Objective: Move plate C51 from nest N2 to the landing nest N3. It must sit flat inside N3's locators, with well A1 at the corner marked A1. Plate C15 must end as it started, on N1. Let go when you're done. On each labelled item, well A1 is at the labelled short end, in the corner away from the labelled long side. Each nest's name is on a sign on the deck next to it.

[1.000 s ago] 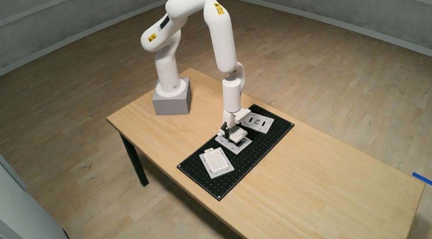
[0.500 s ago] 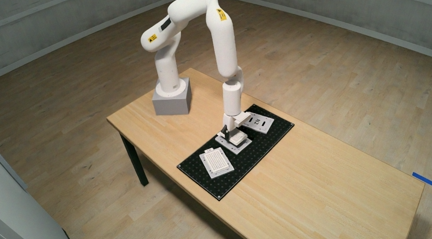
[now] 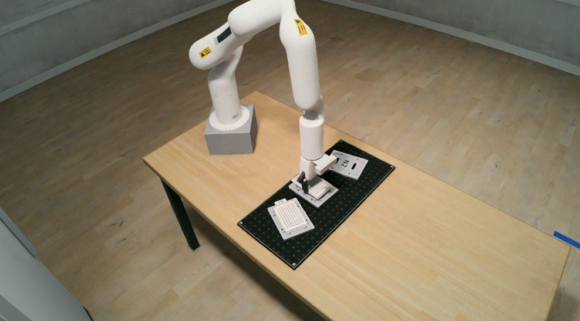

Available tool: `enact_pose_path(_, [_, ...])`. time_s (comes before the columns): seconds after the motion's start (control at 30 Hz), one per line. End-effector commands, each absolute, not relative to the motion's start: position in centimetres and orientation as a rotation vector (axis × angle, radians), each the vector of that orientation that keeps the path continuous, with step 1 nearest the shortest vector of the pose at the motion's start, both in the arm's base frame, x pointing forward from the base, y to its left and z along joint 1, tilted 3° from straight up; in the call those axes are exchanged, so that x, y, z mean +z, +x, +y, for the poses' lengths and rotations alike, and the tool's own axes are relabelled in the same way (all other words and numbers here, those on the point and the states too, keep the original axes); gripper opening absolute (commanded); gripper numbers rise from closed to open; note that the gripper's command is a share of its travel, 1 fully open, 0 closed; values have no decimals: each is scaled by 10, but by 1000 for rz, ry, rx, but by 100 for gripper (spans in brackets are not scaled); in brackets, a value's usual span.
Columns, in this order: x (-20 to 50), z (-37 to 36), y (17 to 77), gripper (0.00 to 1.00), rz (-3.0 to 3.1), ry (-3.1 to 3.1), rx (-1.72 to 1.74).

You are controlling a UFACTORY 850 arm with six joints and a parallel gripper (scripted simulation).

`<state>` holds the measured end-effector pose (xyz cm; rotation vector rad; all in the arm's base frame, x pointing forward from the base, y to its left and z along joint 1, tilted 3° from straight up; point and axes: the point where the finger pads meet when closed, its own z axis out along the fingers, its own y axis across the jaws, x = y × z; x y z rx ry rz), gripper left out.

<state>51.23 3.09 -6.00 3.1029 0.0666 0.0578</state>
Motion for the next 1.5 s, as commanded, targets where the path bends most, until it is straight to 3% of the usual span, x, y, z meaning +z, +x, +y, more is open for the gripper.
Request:
enact_pose_path(0.0, [-60, 31, 513, 0, 66, 3098, 67])
enact_pose_path(1.47, [-74, 30, 514, 0, 66, 3098, 67])
